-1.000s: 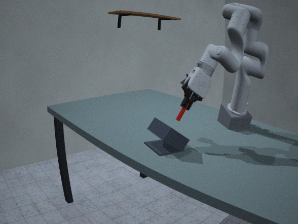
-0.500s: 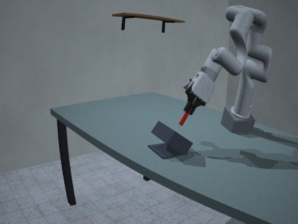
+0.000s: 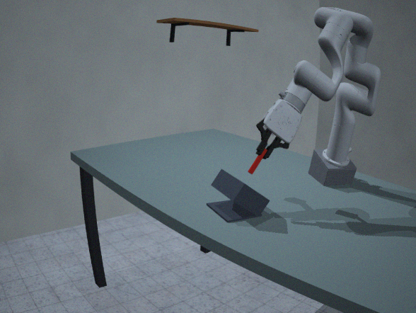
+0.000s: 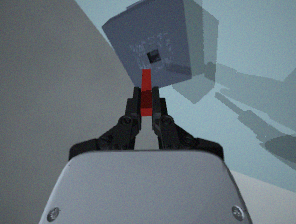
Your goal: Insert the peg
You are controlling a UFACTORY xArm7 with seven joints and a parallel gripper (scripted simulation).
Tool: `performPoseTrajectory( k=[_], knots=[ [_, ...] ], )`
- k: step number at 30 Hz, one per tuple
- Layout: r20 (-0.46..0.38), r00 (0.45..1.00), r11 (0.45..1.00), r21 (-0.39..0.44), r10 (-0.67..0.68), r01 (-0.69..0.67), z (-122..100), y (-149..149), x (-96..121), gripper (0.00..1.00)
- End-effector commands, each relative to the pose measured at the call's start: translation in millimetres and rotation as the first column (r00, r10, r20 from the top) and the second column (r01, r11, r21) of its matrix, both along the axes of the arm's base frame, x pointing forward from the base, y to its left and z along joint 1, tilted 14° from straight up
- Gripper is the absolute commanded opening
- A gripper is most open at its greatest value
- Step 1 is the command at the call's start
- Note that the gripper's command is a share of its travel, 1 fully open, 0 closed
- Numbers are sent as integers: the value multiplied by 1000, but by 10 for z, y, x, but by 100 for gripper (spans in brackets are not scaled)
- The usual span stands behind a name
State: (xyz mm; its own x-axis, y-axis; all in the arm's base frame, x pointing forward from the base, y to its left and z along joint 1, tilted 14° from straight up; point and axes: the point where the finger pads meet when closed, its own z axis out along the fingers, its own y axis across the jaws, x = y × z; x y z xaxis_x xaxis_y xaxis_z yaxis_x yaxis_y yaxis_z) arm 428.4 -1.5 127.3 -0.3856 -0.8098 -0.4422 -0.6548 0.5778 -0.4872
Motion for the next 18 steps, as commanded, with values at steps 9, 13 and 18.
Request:
performPoseTrajectory(
  k=[9,13,18],
  knots=[
    [-196,823,707,432,-533,560,143,-28,55,0],
    [-310,708,519,508,-634,687,152,-29,33,0],
    [-416,607,353,540,-678,764,172,-29,-34,0]
  ],
)
